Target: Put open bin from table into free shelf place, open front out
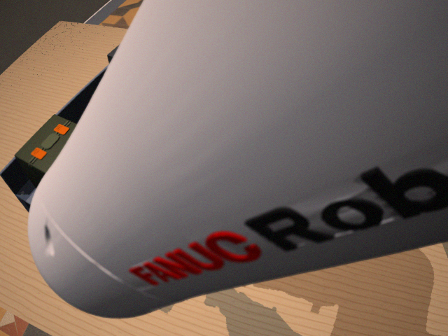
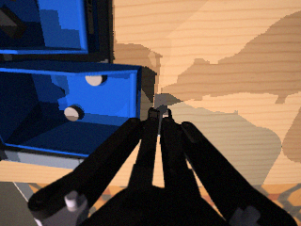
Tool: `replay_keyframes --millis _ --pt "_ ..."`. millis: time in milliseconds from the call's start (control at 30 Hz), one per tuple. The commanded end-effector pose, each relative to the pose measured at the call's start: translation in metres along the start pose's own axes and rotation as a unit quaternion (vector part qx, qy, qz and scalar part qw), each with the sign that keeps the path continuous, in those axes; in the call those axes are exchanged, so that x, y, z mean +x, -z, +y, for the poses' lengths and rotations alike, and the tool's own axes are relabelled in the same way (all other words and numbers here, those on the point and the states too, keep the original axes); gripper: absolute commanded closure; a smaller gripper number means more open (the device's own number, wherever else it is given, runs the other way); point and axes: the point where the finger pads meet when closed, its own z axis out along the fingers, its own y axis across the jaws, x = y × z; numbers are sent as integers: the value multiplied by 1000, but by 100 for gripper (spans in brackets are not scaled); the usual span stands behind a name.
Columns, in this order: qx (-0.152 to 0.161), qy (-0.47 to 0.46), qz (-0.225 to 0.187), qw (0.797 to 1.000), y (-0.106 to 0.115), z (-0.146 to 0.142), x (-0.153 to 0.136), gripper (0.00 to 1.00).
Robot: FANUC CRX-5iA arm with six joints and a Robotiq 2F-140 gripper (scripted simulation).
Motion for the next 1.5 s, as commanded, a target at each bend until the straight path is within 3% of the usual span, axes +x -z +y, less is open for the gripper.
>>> replay_keyframes --millis 0,1467 --pt "0 0 0 1000 0 0 0 100" --pt "0 0 0 1000 0 -17 0 100"
